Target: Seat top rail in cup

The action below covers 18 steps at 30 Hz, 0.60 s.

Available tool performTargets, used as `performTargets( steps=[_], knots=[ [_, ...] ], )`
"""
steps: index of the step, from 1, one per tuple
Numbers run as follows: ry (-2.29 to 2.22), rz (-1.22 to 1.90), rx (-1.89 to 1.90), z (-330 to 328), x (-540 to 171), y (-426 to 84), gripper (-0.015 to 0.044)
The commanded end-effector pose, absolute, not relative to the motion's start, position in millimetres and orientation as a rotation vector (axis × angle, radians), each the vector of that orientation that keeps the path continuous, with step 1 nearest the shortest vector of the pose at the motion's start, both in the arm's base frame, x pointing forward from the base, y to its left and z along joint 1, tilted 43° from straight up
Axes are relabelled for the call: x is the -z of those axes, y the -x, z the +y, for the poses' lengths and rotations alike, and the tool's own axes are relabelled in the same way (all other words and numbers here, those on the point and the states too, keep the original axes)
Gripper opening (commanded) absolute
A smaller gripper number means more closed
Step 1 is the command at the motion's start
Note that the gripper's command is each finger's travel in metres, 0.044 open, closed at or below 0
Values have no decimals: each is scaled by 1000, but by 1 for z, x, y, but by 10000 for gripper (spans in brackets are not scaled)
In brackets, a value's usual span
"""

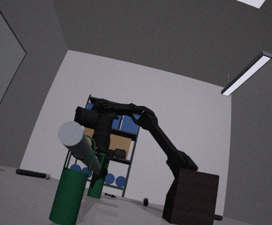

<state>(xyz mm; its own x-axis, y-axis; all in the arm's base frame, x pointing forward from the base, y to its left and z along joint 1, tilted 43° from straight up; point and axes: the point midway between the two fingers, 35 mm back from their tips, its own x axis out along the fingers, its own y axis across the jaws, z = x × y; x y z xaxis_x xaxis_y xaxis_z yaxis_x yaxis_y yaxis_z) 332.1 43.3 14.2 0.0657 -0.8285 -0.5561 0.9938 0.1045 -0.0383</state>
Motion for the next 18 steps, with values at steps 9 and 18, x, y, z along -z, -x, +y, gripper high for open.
performTargets(
  steps=[9,18],
  knots=[
    [-406,496,1419,41,-25,-335,0],
    [-406,496,1419,38,-29,-335,0]
  ],
)
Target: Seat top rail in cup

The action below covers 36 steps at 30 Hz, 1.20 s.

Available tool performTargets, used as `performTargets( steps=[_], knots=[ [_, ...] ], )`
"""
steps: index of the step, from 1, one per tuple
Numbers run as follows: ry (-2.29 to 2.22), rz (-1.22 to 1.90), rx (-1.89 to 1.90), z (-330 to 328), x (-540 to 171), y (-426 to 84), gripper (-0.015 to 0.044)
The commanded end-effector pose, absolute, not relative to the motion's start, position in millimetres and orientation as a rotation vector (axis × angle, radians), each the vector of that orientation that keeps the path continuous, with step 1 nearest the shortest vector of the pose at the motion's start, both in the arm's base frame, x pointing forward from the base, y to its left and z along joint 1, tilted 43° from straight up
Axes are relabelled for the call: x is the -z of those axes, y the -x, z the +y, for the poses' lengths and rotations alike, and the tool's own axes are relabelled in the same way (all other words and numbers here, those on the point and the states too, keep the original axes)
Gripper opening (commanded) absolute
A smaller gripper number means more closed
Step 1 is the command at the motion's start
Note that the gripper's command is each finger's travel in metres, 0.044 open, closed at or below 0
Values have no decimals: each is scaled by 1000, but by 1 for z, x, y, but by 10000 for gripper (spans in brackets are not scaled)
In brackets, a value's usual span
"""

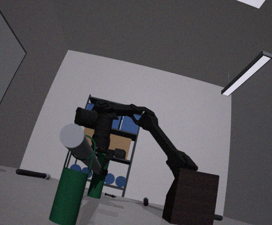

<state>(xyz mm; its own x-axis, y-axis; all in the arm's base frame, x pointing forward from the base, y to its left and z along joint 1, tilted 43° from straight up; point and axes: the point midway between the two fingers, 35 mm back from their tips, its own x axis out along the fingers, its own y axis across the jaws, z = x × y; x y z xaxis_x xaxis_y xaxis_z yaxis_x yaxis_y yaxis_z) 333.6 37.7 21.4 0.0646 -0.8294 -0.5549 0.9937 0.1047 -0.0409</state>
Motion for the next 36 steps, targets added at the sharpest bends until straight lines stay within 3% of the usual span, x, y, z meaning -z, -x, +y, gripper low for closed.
performTargets(
  steps=[1,26,36],
  knots=[
    [-406,496,1419,38,-29,-335,0],
    [-398,508,1432,32,-28,-334,0],
    [-398,508,1432,32,-28,-334,263]
  ],
)
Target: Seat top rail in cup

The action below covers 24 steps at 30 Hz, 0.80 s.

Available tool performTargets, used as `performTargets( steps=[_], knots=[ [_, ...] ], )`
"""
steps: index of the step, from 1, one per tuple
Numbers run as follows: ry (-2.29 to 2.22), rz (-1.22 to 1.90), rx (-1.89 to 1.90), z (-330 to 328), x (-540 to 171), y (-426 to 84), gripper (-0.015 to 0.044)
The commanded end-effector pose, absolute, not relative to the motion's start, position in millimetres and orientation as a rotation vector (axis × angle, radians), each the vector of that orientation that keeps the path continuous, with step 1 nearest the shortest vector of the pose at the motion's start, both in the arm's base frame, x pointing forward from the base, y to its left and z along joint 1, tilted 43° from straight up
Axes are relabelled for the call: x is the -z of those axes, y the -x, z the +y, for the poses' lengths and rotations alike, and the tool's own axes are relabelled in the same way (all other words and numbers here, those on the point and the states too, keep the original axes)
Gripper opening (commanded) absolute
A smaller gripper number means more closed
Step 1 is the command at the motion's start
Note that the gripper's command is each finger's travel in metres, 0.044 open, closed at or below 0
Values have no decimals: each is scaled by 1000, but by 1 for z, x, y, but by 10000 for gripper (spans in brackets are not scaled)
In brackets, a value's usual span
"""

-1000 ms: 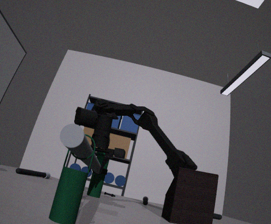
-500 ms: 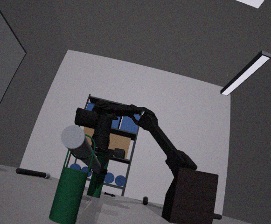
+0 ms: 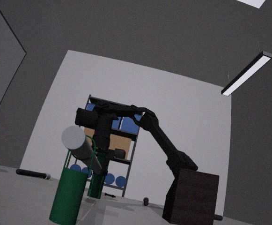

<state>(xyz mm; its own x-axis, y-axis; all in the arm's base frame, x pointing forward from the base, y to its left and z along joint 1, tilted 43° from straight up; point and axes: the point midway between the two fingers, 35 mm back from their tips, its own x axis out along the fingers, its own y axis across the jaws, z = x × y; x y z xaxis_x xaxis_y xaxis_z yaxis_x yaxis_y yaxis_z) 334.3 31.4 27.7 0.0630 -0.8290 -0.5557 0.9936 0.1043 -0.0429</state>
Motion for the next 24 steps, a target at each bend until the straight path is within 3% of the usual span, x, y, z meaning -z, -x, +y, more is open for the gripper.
performTargets(
  steps=[1,7,24],
  knots=[
    [-398,509,1432,34,-28,-334,289],
    [-401,513,1431,56,-29,-332,440],
    [-321,578,1361,119,-56,-320,440]
  ],
)
